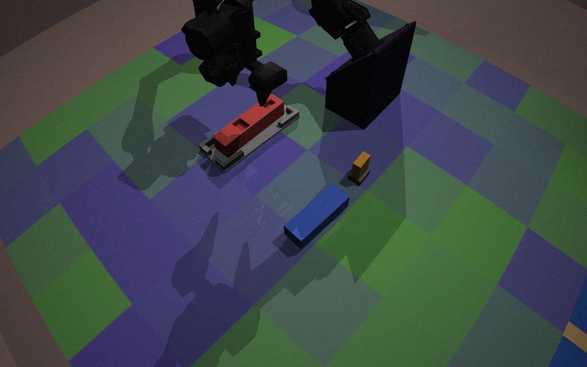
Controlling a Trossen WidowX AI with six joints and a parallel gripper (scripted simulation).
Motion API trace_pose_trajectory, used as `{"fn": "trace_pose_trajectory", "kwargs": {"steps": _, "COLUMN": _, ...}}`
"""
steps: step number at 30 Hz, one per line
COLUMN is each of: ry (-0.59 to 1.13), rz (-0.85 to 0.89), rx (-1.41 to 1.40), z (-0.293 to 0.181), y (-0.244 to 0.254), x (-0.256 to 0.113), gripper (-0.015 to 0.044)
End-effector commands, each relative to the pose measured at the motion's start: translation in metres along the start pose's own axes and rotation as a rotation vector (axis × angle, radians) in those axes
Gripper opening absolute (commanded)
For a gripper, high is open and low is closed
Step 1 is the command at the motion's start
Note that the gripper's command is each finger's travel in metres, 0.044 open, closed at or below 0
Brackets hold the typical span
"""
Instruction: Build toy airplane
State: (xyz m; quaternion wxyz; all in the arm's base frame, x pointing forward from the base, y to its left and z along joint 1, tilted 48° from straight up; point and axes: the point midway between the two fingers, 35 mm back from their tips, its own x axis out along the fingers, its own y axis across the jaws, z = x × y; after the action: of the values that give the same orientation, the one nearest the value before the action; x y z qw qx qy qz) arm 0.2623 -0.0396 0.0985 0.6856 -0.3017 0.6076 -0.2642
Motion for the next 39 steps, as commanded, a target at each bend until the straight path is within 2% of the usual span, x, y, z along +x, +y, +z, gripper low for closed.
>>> {"fn": "trace_pose_trajectory", "kwargs": {"steps": 1, "ry": -0.003, "rz": 0.019, "rx": -0.01, "z": 0.022, "y": 0.035, "x": -0.001, "gripper": 0.044}}
{"fn": "trace_pose_trajectory", "kwargs": {"steps": 10, "ry": -0.002, "rz": 0.029, "rx": -0.01, "z": 0.062, "y": 0.149, "x": 0.0, "gripper": 0.044}}
{"fn": "trace_pose_trajectory", "kwargs": {"steps": 18, "ry": -0.001, "rz": 0.008, "rx": 0.005, "z": 0.06, "y": 0.251, "x": 0.017, "gripper": 0.044}}
{"fn": "trace_pose_trajectory", "kwargs": {"steps": 25, "ry": -0.001, "rz": 0.007, "rx": 0.006, "z": 0.06, "y": 0.254, "x": 0.017, "gripper": 0.044}}
{"fn": "trace_pose_trajectory", "kwargs": {"steps": 29, "ry": -0.001, "rz": 0.005, "rx": 0.006, "z": 0.06, "y": 0.254, "x": 0.05, "gripper": 0.044}}
{"fn": "trace_pose_trajectory", "kwargs": {"steps": 35, "ry": -0.001, "rz": 0.005, "rx": 0.006, "z": 0.06, "y": 0.254, "x": 0.052, "gripper": 0.044}}
{"fn": "trace_pose_trajectory", "kwargs": {"steps": 39, "ry": -0.001, "rz": 0.004, "rx": 0.006, "z": 0.06, "y": 0.253, "x": 0.068, "gripper": 0.044}}
